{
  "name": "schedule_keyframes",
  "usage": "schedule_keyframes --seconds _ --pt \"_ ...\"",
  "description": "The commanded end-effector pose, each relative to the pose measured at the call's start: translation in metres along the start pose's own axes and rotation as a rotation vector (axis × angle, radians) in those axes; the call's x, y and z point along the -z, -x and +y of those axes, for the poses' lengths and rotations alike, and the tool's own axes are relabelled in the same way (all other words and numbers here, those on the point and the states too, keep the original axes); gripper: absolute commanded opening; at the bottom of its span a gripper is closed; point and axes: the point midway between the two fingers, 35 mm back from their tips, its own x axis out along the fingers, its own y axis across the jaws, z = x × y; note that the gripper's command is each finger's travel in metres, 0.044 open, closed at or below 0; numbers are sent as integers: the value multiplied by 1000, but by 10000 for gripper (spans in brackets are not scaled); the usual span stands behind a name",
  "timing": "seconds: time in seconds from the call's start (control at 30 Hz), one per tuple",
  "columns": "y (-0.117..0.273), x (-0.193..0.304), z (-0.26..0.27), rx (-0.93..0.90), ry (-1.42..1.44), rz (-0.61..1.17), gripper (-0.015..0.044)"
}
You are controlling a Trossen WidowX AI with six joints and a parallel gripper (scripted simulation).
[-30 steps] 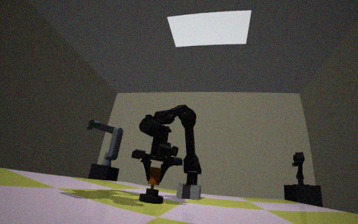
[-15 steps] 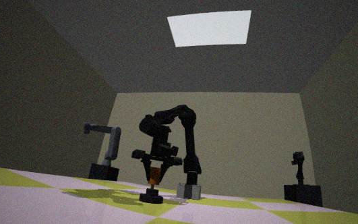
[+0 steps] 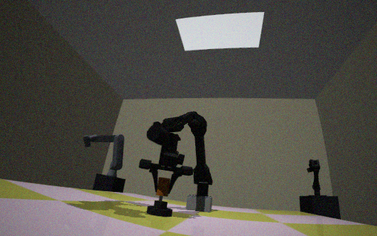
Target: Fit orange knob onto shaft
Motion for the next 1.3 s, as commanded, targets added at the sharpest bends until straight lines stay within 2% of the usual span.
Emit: schedule_keyframes --seconds 0.0,0.9,1.13,1.27 --pt "-1 0 0 4 -16 1 0" --pt "3 0 -1 4 -16 1 0" --pt "1 -1 -1 4 -215 1 0" --pt "-1 0 0 4 -226 1 0"
